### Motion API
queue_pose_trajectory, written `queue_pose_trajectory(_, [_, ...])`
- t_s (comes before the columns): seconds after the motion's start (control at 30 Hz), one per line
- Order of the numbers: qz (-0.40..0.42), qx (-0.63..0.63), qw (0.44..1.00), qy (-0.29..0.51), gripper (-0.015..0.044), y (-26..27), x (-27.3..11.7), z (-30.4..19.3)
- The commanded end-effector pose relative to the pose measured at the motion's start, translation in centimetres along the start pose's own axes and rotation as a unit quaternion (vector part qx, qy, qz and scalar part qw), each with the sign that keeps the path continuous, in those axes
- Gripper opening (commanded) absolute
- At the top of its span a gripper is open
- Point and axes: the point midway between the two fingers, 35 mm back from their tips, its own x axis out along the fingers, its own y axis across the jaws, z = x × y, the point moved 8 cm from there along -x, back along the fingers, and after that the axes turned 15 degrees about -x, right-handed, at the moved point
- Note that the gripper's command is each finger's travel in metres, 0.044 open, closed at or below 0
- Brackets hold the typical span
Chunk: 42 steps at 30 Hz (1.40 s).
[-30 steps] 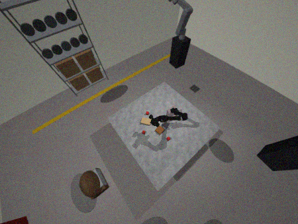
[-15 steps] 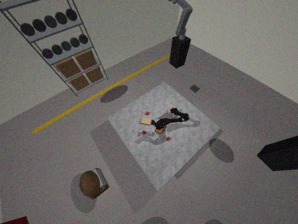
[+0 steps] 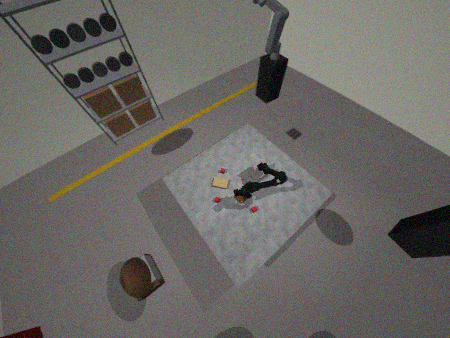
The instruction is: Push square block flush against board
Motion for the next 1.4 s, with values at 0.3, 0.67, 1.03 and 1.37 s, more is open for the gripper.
queue_pose_trajectory(0.3, [0.077, -0.18, 0.979, -0.062, 0.0, 3.5, 1.3, 3.4])
queue_pose_trajectory(0.67, [0.107, -0.25, 0.958, -0.091, 0.0, 5.3, 2.6, 4.7])
queue_pose_trajectory(1.03, [0.106, -0.252, 0.957, -0.095, 0.0, 6.6, 7.0, 5.2])
queue_pose_trajectory(1.37, [0.106, -0.253, 0.957, -0.093, 0.0, 6.0, 7.4, 3.7])
